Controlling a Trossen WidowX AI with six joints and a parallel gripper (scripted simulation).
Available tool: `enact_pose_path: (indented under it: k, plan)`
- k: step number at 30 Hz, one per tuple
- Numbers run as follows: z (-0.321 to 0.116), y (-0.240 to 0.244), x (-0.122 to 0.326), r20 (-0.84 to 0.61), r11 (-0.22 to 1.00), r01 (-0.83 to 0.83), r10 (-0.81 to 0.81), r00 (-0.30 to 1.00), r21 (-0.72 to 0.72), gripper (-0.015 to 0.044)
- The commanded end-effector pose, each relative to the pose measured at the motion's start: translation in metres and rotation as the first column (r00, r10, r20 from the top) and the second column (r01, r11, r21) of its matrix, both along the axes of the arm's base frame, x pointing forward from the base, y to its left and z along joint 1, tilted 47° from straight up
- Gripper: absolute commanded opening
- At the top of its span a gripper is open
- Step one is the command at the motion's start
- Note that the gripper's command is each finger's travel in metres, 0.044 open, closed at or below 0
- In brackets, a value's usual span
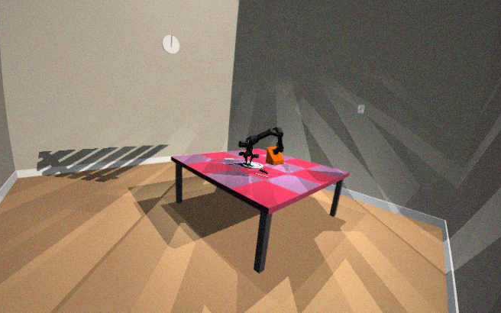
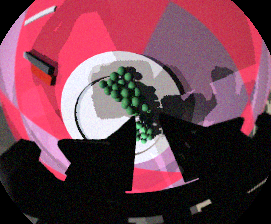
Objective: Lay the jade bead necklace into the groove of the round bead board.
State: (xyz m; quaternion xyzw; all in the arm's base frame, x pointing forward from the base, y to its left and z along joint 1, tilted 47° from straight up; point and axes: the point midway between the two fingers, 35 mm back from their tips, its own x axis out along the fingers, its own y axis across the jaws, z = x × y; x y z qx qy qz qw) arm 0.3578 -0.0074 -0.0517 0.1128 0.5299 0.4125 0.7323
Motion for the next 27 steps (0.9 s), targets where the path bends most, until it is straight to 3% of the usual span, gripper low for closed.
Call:
enact_pose_path:
  k: [1,9,27]
  plan:
    - [0.0001,0.0000,0.0000,0.000,1.000,0.000,0.000,1.000,0.000,0.0236]
    - [0.0006,-0.0004,-0.0004,-0.002,1.000,0.001,-0.001,1.000,0.001,0.0440]
    - [0.0016,-0.0015,-0.0005,0.000,1.000,0.001,-0.001,1.000,-0.001,0.0440]
